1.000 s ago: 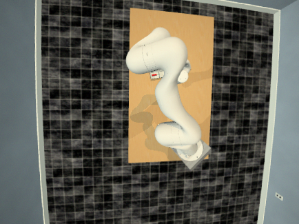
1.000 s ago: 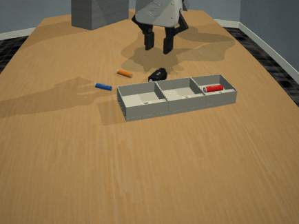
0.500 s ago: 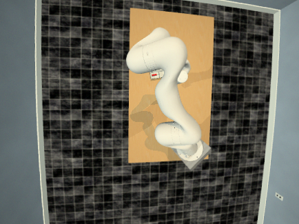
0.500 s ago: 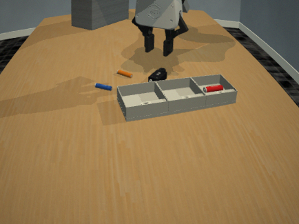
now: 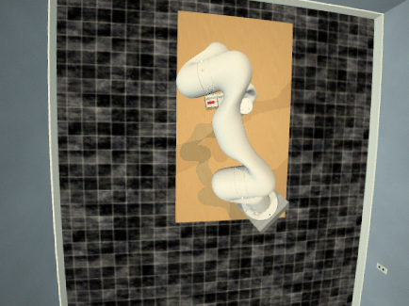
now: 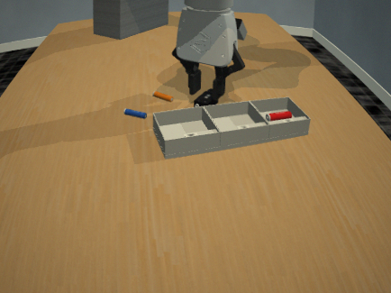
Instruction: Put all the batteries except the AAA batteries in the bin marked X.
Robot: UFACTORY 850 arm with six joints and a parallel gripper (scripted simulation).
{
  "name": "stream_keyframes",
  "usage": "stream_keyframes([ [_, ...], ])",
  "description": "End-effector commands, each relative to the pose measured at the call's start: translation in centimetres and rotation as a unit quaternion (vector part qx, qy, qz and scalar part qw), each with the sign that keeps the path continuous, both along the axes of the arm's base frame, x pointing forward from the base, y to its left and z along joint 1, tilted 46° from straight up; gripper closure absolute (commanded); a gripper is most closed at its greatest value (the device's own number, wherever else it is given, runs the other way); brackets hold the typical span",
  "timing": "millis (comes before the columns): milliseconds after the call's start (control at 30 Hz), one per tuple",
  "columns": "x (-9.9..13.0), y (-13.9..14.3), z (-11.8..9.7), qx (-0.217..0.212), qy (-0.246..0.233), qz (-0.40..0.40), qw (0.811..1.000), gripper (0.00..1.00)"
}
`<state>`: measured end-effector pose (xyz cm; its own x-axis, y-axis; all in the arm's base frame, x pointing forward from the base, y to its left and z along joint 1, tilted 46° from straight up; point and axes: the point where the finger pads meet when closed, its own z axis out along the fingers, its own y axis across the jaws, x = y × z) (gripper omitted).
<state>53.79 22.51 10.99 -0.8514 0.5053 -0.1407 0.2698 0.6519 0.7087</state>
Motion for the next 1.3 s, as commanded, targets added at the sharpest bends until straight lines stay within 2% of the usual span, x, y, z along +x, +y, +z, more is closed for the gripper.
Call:
stream_keyframes([
  [0,0.48,0.4,-0.46,0.0,-0.001,0.0,1.0,0.58],
  [800,0.98,1.09,-1.31,0.0,-0.001,0.0,1.0,0.58],
  [833,0.98,1.09,-1.31,0.0,-0.001,0.0,1.0,1.0],
  [1267,0.98,1.09,-1.3,0.0,-0.001,0.0,1.0,1.0],
])
